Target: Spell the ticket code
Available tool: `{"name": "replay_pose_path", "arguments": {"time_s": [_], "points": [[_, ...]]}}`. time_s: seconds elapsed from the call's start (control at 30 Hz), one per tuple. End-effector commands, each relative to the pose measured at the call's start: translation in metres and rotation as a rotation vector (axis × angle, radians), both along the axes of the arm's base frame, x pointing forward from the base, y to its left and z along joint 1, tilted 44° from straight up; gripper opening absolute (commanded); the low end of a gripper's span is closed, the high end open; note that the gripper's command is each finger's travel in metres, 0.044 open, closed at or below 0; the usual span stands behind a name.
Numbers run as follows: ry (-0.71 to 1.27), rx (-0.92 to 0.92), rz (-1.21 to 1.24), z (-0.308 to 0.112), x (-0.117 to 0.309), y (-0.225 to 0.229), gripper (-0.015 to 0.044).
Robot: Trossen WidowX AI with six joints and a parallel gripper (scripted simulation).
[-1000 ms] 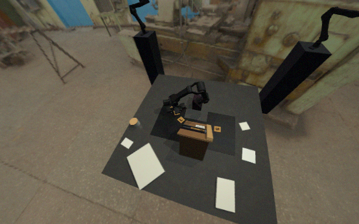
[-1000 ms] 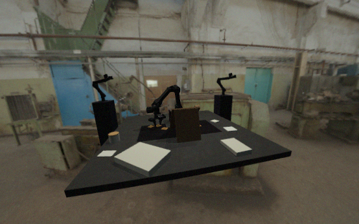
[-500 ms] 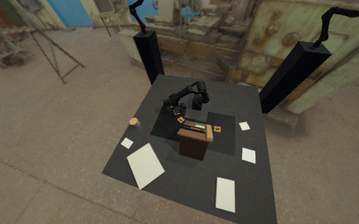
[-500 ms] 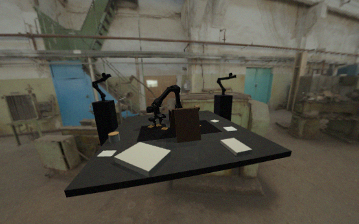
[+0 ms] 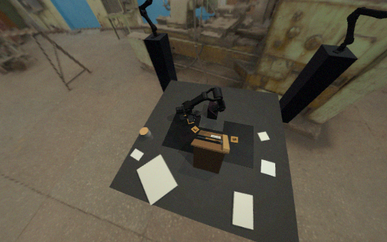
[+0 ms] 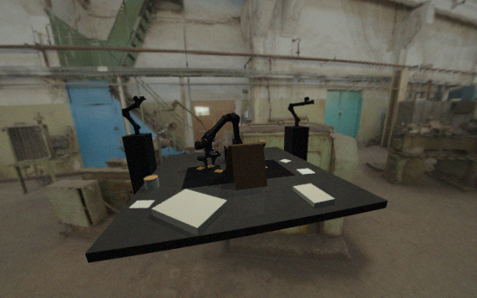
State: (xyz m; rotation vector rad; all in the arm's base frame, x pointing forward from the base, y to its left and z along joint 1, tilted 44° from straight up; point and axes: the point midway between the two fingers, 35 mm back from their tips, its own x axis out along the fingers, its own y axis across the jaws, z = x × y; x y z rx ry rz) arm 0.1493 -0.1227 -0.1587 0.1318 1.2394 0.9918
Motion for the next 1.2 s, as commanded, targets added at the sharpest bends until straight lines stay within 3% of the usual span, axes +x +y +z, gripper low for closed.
{"name": "replay_pose_path", "arguments": {"time_s": [0.0,0.7,1.17], "points": [[-0.004,-0.007,0.005,0.002,0.001,-0.003,0.0000],[0.000,-0.002,-0.005,0.004,0.001,-0.004,0.0000],[-0.058,-0.066,-0.419,0.020,0.075,-0.035,0.0000]]}}
